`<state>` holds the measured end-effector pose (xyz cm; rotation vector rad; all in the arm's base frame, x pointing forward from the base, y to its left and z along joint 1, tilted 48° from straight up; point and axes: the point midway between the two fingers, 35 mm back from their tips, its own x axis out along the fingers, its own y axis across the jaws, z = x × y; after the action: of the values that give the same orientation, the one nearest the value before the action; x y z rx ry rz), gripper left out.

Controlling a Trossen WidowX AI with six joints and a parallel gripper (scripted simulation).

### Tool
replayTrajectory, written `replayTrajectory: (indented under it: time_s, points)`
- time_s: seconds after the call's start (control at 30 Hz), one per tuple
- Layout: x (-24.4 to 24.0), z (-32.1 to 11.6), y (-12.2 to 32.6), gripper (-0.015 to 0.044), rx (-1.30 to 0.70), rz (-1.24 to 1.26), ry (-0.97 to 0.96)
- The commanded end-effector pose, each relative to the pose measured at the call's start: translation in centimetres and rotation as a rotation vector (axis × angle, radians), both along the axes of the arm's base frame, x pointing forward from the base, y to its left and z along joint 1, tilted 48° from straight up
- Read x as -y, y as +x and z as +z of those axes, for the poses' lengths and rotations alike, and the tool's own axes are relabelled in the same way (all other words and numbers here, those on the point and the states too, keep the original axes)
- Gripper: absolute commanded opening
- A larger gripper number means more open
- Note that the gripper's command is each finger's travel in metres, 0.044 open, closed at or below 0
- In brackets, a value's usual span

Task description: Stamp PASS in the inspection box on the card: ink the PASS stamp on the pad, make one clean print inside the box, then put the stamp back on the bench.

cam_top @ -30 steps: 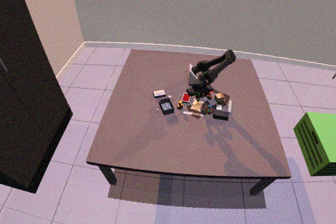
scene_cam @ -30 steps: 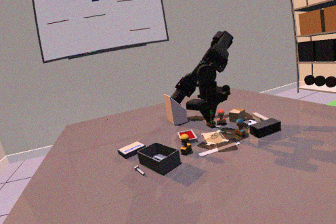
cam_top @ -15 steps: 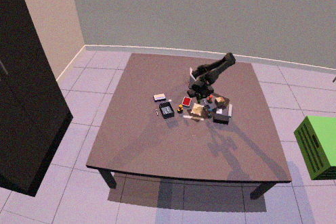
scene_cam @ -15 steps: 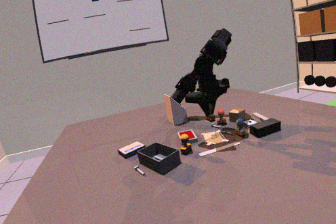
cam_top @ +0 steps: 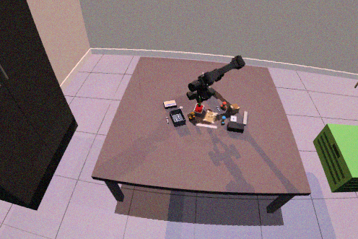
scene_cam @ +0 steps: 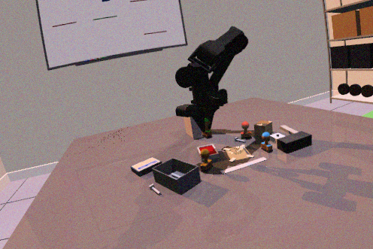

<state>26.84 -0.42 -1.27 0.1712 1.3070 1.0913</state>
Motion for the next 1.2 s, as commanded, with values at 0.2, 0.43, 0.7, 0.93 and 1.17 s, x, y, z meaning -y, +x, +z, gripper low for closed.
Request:
replayTrajectory:
  time_s: [0.2,0.43,0.7,0.93,1.17]
  points:
    - [4.4,-4.4,-2.0,0.0,0.006,0.007,0.003]
    - [5.7,-6.1,-3.2,0.0,0.007,0.01,0.013]
    - [4.9,-7.0,-3.2,0.0,0.008,0.01,0.012]
    - [4.0,-7.8,-3.3,0.0,0.008,0.01,0.012]
    - [3.2,-8.5,-3.4,0.0,0.008,0.01,0.012]
